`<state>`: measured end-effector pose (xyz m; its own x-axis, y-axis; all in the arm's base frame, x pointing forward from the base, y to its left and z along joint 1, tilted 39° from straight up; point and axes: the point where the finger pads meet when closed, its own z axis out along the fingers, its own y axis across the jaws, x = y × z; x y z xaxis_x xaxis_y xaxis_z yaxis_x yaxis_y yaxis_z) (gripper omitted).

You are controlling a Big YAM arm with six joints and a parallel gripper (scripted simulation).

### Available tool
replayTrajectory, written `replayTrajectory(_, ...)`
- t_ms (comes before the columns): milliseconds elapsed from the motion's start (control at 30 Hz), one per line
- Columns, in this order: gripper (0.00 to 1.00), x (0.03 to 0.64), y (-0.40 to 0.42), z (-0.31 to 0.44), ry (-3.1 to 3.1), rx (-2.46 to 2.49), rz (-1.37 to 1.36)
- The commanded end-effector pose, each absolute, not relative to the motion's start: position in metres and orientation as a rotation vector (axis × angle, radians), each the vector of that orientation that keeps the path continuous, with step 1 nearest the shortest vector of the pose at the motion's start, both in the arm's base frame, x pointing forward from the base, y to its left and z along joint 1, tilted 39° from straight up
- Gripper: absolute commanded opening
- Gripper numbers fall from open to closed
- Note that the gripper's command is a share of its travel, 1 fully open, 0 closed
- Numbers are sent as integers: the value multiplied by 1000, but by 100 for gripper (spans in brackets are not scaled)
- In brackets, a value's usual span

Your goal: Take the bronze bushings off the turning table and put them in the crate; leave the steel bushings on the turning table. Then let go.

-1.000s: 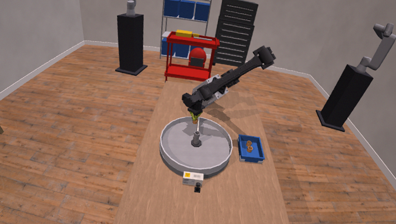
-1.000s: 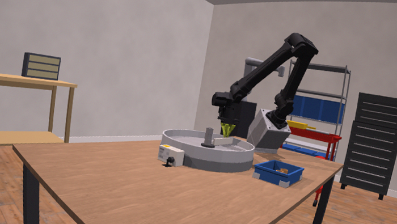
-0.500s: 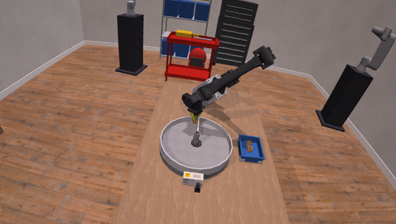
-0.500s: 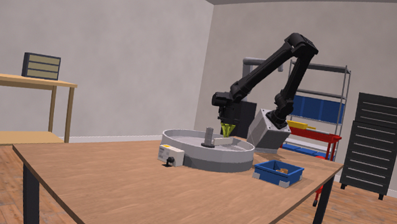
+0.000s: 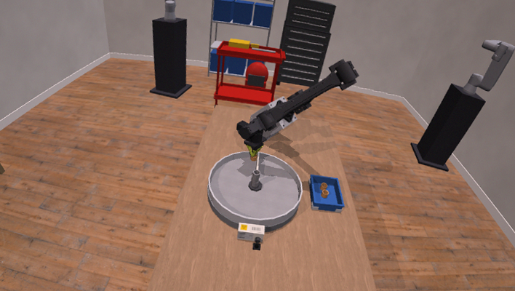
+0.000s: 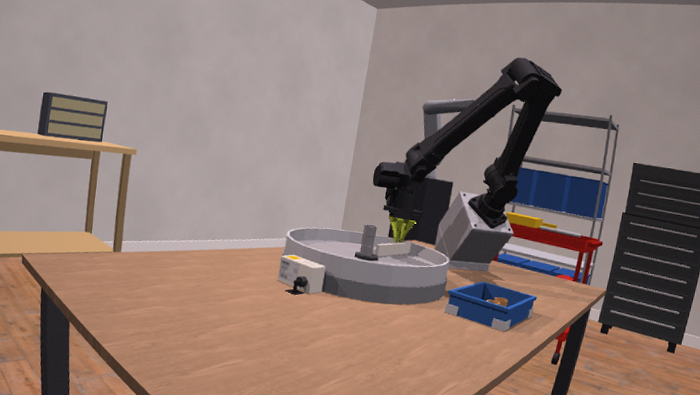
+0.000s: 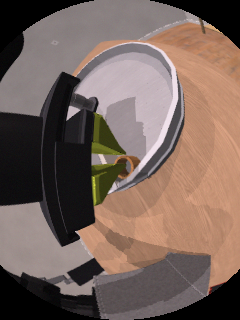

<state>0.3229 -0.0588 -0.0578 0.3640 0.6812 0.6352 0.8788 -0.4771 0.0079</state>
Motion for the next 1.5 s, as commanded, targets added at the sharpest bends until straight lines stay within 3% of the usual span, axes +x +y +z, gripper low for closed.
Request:
replayTrajectory(0,12,331,-62,-51,-1389,-2307,-857)
replayTrajectory(1467,12,337,-67,-46,-1395,-2311,-865)
